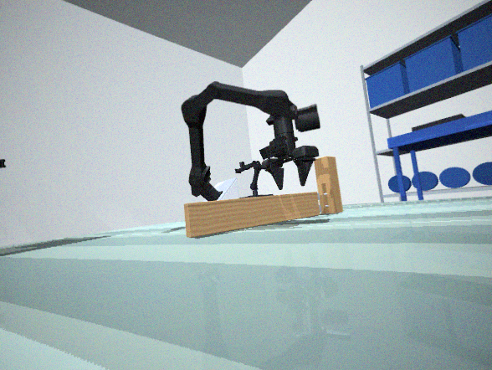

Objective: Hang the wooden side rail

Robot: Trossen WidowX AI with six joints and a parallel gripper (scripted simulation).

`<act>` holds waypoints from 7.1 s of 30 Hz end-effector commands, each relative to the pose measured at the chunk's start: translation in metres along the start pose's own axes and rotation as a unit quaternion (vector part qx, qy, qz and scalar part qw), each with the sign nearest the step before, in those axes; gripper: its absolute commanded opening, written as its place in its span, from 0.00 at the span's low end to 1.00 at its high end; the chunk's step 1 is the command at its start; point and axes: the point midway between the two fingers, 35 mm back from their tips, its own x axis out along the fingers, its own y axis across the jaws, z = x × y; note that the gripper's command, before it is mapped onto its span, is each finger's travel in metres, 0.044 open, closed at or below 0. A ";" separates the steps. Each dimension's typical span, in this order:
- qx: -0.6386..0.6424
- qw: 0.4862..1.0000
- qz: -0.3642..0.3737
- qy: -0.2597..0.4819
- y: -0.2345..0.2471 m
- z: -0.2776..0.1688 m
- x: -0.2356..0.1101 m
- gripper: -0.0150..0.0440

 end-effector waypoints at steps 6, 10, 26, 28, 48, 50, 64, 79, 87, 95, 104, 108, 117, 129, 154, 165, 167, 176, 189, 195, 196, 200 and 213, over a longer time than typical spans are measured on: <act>-0.003 1.000 -0.001 -0.003 0.000 0.000 0.015 1.00; -0.004 1.000 -0.001 -0.003 0.000 0.000 0.021 1.00; -0.004 1.000 -0.001 -0.003 0.000 0.001 0.047 1.00; -0.004 1.000 -0.001 -0.003 0.000 0.001 0.050 1.00; -0.003 1.000 -0.001 -0.005 -0.001 0.002 0.068 0.78; -0.003 1.000 -0.001 -0.005 -0.001 0.002 0.068 0.69; -0.003 1.000 -0.001 -0.005 -0.001 0.002 0.068 0.25; -0.041 0.999 -0.001 -0.005 0.005 0.002 0.067 0.25; -0.051 0.999 -0.001 -0.005 0.008 0.001 0.067 0.25; -0.051 0.999 -0.001 -0.005 0.012 0.001 0.067 0.25; -0.051 0.999 -0.001 -0.005 0.016 0.001 0.067 0.25; -0.051 0.999 -0.001 -0.005 0.017 0.001 0.067 0.25; -0.048 0.999 -0.005 -0.003 0.017 0.000 0.067 0.25; -0.051 0.999 -0.001 -0.005 0.017 0.000 0.067 0.25; -0.051 0.999 -0.001 -0.004 0.017 0.000 0.063 0.25; -0.051 0.999 -0.001 -0.004 0.017 0.000 0.061 0.25; -0.051 0.999 -0.001 -0.004 0.017 0.000 0.060 0.25; -0.051 0.999 -0.001 -0.004 0.017 0.000 0.059 0.25; -0.051 0.999 -0.001 -0.004 0.017 0.000 0.057 0.25; -0.051 0.999 -0.001 -0.004 0.017 0.000 0.056 0.25; -0.051 0.999 -0.001 -0.004 0.017 0.000 0.055 0.25; -0.051 0.999 -0.001 -0.004 0.017 0.000 0.055 0.25; -0.051 0.999 -0.001 -0.004 0.017 0.000 0.053 0.25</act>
